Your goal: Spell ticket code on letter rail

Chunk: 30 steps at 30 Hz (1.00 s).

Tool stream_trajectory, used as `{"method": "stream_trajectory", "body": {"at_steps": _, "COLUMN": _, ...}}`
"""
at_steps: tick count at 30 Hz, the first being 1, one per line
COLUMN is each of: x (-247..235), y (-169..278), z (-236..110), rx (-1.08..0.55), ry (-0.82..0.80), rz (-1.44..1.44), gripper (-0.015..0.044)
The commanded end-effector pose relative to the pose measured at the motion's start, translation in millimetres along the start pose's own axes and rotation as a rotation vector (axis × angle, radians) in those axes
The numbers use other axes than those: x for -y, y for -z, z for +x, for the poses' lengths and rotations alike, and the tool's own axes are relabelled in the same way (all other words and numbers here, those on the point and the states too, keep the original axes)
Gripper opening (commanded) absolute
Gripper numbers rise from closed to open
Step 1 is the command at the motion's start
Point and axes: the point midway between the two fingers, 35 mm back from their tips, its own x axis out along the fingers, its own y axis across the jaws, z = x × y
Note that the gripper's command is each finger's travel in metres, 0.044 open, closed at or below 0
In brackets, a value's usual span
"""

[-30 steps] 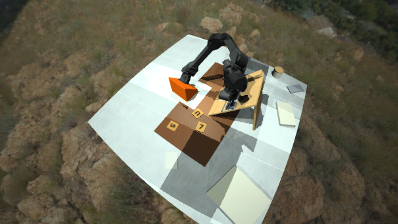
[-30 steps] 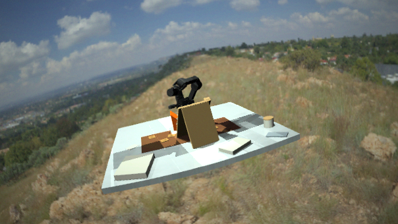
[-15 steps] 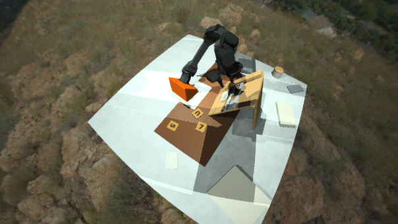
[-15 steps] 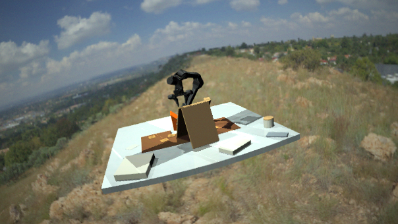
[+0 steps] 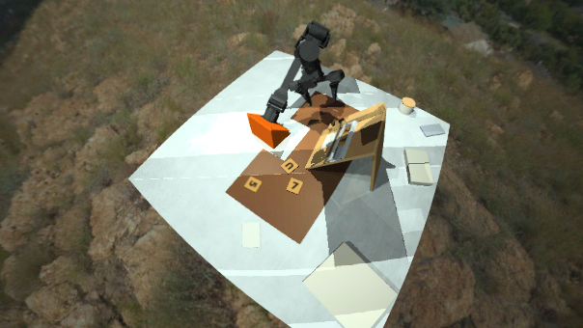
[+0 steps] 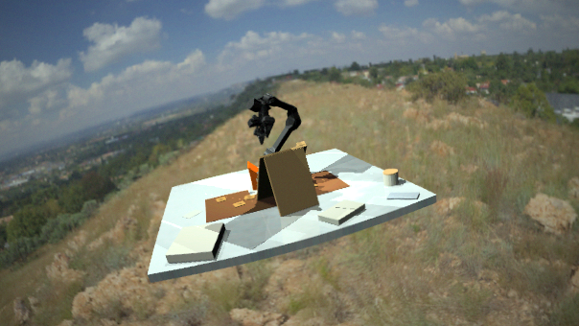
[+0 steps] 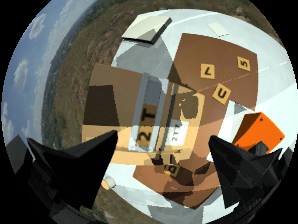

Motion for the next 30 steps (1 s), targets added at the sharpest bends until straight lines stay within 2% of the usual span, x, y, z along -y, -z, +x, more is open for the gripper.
{"method": "stream_trajectory", "body": {"at_steps": 1, "x": 12, "y": 8, "z": -12, "rx": 0.032, "ry": -0.023, "rz": 0.224, "gripper": 0.0440}}
{"method": "stream_trajectory", "body": {"at_steps": 19, "x": 12, "y": 8, "z": -12, "rx": 0.032, "ry": -0.023, "rz": 0.224, "gripper": 0.0440}}
{"method": "stream_trajectory", "body": {"at_steps": 20, "x": 12, "y": 7, "z": -12, "rx": 0.030, "ry": -0.020, "rz": 0.208, "gripper": 0.0414}}
{"method": "stream_trajectory", "body": {"at_steps": 23, "x": 13, "y": -9, "z": 2, "rx": 0.006, "ry": 0.014, "rz": -0.019, "gripper": 0.0340}}
{"method": "stream_trajectory", "body": {"at_steps": 30, "x": 21, "y": -52, "z": 50, "rx": -0.109, "ry": 0.080, "rz": -0.703, "gripper": 0.0340}}
